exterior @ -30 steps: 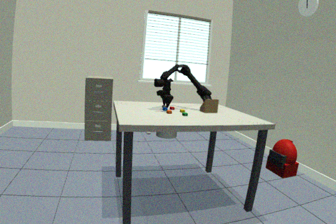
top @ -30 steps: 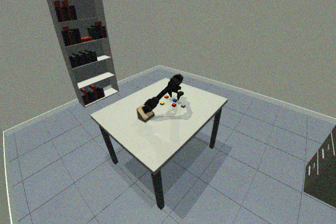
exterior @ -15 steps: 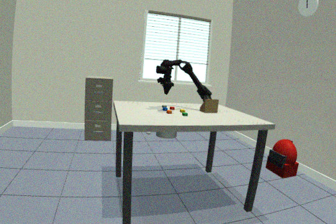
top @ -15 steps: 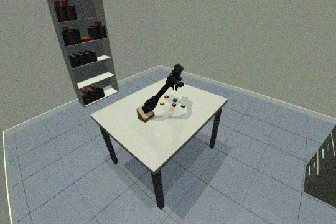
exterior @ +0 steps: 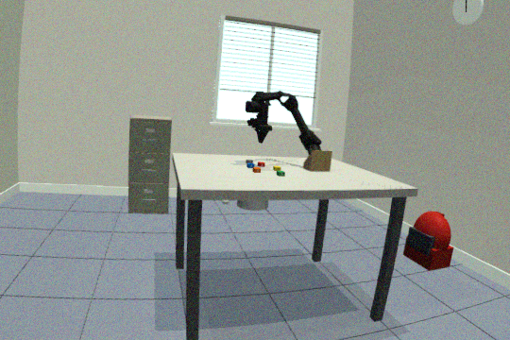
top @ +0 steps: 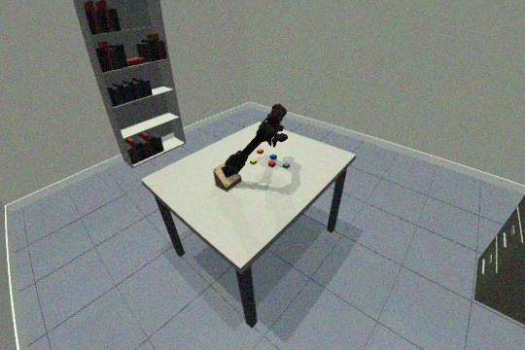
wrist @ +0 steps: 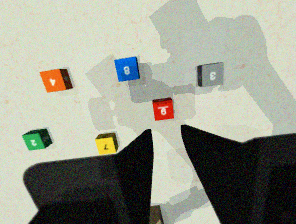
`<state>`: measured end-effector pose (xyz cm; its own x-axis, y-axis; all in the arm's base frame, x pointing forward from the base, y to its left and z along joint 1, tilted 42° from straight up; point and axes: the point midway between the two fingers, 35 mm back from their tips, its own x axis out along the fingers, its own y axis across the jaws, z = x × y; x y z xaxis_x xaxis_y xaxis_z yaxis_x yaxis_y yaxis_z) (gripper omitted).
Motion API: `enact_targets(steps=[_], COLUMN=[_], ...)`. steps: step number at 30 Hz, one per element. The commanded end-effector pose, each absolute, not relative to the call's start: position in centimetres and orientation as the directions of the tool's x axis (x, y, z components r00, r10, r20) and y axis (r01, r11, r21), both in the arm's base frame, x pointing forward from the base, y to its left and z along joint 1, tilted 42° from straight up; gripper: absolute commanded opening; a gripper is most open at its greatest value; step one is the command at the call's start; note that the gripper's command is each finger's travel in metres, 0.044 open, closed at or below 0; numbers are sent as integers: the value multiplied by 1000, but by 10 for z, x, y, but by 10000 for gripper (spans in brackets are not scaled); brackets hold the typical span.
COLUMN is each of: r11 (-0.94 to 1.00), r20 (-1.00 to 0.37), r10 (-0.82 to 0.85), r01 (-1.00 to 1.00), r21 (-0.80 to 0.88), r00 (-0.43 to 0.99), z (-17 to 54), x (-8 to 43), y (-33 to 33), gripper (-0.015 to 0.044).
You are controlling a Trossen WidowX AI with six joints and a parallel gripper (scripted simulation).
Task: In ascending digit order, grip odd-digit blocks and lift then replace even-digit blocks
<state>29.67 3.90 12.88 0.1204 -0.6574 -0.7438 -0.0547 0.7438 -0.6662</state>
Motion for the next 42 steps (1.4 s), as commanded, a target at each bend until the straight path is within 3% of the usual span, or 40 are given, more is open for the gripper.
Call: enact_targets(steps=[1,3,14,39,42], r11=[743,743,741,740,740], r20=[-743,-743,-741,-740,-740], r10=[-658,-658,-660,-661,-661], r01=[-57,-57,-56,-56,-56], r21=[-667,-667,-669,-670,-670], r00=[125,125,127,127,127], z=[133,133,74,47,47], x=[278,278,289,293,293], y=[28,28,-26,-50,-50], gripper=[120,120,400,400,321])
